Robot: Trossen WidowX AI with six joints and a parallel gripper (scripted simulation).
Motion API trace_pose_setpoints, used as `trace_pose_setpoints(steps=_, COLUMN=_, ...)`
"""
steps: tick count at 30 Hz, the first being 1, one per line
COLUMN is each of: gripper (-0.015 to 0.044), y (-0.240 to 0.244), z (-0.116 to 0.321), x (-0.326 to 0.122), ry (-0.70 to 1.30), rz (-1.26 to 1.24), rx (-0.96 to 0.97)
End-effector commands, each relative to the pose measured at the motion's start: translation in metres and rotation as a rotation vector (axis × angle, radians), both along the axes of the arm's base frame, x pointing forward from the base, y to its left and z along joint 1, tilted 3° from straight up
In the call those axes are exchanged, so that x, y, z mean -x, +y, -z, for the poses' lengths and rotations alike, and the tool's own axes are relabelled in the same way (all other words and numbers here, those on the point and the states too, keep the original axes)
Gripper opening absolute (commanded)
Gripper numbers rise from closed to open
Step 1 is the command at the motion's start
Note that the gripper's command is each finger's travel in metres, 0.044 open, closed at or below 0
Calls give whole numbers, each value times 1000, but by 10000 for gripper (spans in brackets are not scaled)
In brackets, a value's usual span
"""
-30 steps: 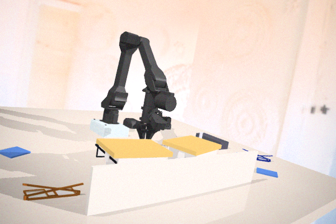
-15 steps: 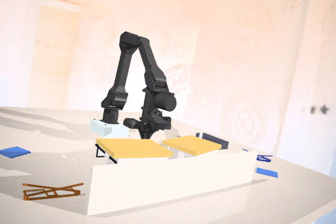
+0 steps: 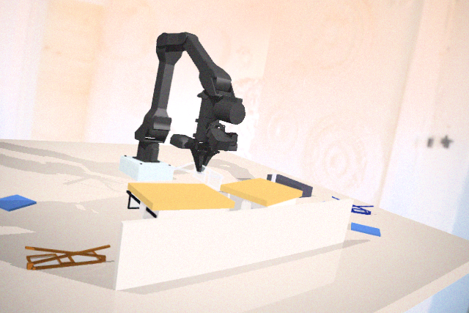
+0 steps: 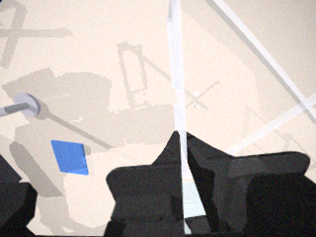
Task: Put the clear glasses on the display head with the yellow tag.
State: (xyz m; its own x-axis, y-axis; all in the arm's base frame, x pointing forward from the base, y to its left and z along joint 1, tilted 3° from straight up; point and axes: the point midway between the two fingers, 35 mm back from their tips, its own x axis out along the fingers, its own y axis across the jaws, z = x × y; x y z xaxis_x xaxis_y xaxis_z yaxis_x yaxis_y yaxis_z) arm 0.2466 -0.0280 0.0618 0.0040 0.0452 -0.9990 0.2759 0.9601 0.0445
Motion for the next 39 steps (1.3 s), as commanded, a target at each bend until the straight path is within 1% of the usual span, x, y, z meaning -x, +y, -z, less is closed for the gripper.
trace_pose_setpoints(steps=1, gripper=0, y=-1, z=-25, x=0, ry=-9, rz=-3, rx=3)
trace_pose_setpoints(steps=6, gripper=0, y=-2, z=-47, x=0, ry=-8, rz=-4, rx=4)
trace_pose_setpoints(steps=11, gripper=0, y=-1, z=-48, x=-1, ry=-9, rz=-16, rx=4)
trace_pose_setpoints(steps=14, gripper=0, y=5, z=-49, x=-5, ry=-12, rz=-74, rx=4)
trace_pose_setpoints(steps=28, gripper=0, y=68, z=-57, x=-40, ry=-38, rz=-612, rx=6)
trace_pose_setpoints(steps=39, gripper=0, y=130, z=-60, x=-54, ry=-61, rz=-1043, rx=6)
